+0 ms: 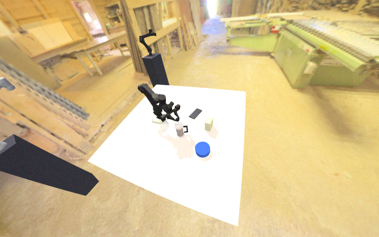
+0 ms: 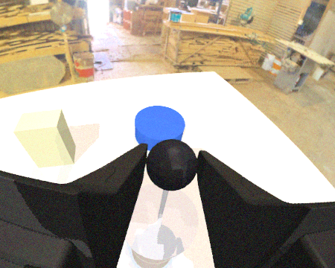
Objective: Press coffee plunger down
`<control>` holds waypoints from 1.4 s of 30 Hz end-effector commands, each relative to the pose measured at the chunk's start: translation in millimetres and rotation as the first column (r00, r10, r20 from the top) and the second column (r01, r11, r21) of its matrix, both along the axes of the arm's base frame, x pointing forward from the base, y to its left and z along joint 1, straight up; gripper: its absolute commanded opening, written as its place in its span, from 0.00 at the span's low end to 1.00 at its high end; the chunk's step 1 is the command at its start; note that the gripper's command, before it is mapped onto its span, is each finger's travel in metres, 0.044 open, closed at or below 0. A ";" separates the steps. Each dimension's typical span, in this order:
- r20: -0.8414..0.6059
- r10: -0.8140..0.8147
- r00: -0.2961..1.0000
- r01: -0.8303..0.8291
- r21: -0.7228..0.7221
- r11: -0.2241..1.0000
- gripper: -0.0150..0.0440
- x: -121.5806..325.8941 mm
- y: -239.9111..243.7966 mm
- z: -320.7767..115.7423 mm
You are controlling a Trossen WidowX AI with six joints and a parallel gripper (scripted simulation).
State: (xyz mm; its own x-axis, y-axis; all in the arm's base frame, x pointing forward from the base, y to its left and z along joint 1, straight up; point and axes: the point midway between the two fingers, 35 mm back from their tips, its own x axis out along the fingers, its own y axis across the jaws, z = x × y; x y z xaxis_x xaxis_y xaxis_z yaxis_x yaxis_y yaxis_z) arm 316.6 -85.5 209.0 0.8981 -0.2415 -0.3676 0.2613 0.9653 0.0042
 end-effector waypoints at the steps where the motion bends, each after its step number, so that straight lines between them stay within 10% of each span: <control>1: -0.119 0.000 0.993 0.003 0.029 1.000 0.47 -3.7 0.8 -46.4; 42: -0.118 0.000 0.993 0.003 0.029 1.000 0.47 8.0 -1.4 -42.5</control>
